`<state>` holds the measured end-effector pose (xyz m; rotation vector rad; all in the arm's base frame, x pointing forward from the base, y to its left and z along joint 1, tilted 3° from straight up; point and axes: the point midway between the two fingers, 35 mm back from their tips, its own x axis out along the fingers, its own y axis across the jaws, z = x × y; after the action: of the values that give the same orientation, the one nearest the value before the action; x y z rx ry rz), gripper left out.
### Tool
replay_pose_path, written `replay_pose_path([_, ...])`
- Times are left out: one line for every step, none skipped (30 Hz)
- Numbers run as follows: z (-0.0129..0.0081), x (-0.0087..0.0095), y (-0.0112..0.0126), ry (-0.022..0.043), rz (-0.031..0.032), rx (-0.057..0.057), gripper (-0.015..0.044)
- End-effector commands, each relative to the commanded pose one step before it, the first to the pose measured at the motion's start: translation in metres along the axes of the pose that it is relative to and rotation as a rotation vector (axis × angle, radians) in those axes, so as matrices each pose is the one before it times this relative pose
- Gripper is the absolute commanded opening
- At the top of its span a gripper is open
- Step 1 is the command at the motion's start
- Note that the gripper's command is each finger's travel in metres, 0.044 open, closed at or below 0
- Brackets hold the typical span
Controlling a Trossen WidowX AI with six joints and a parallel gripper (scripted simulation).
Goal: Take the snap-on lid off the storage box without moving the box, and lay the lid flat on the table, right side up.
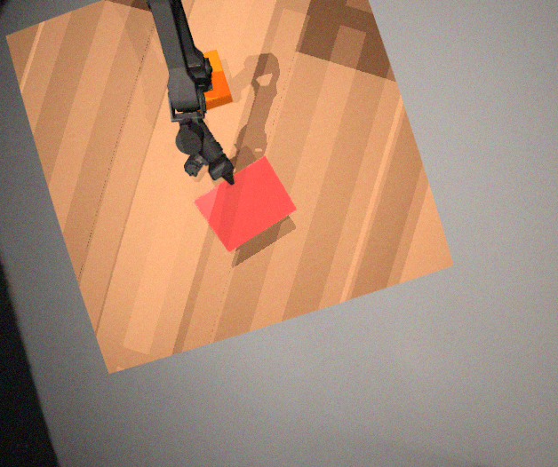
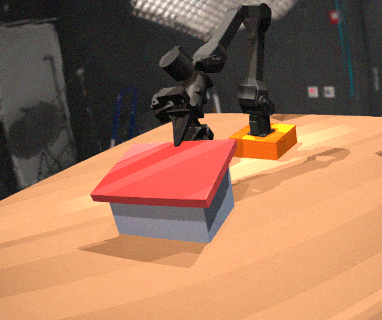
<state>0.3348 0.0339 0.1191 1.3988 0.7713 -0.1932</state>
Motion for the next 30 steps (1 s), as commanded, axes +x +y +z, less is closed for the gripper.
replay_pose_path([0.00036, -0.00316, 0.00644, -0.00273, 0.00322, 0.002, 0.0])
replay_pose_path([0.0, -0.00057, 0.00125, 0.0, 0.00004, 0.0, 0.0])
replay_pose_path([0.0, -0.00056, 0.00126, 0.0, 0.00004, 0.0, 0.0])
replay_pose_path([0.0, -0.00055, 0.00126, 0.0, 0.00004, 0.0, 0.0])
replay_pose_path([0.0, -0.00054, 0.00127, 0.0, 0.00004, 0.0, 0.0])
replay_pose_path([0.0, -0.00052, 0.00129, 0.0, 0.00005, 0.0, 0.0])
replay_pose_path([0.0, -0.00051, 0.0013, 0.0, 0.00005, 0.0, 0.0])
replay_pose_path([0.0, -0.00049, 0.00132, 0.0, 0.00005, 0.0, 0.0])
replay_pose_path([0.0, -0.00047, 0.00133, 0.0, 0.00005, 0.0, 0.0])
replay_pose_path([0.0, -0.00045, 0.00135, 0.0, 0.00005, 0.0, 0.0])
replay_pose_path([0.0, -0.00043, 0.00136, 0.0, 0.00006, 0.0, 0.0])
replay_pose_path([0.0, -0.00042, 0.00138, 0.0, 0.00006, 0.0, 0.0])
replay_pose_path([0.0, -0.0004, 0.00139, 0.0, 0.00006, 0.0, 0.0])
replay_pose_path([0.0, -0.00039, 0.0014, 0.0, 0.00006, 0.0, 0.0])
replay_pose_path([0.0, -0.00039, 0.0014, 0.0, 0.00006, 0.0, 0.0])
replay_pose_path([0.0, -0.00038, 0.0014, 0.0, 0.00006, 0.0, 0.0])
replay_pose_path([0.0, -0.00038, 0.00141, 0.0, 0.00006, 0.0, 0.0])
replay_pose_path([0.0, -0.00036, 0.00142, 0.0, 0.00006, 0.0, 0.0])
replay_pose_path([0.0, -0.00035, 0.00143, 0.0, 0.00007, 0.0, 0.0])
replay_pose_path([0.0, -0.00033, 0.00145, 0.0, 0.00007, 0.0, 0.0])
replay_pose_path([0.0, -0.00031, 0.00147, 0.0, 0.00007, 0.0, 0.0])
replay_pose_path([0.0, -0.00029, 0.00149, 0.0, 0.00007, 0.0, 0.0])
replay_pose_path([0.0, -0.00026, 0.00151, 0.0, 0.00008, 0.0, 0.0])
replay_pose_path([0.0, -0.00022, 0.00155, 0.0, 0.00008, 0.0, 0.0])
replay_pose_path([0.0, -0.0002, 0.00156, 0.0, 0.00008, 0.0, 0.0])
replay_pose_path([0.0, -0.00019, 0.00157, 0.0, 0.00009, 0.0, 0.0])
replay_pose_path([0.0, -0.0002, 0.00156, 0.0, 0.00009, 0.0, 0.0])
replay_pose_path([0.0, -0.00019, 0.00157, 0.0, 0.00009, 0.0, 0.0])
replay_pose_path([0.0, -0.00019, 0.00157, 0.0, 0.00009, 0.0, 0.0])
replay_pose_path([0.0, -0.00018, 0.00158, 0.0, 0.00009, 0.0, 0.0])
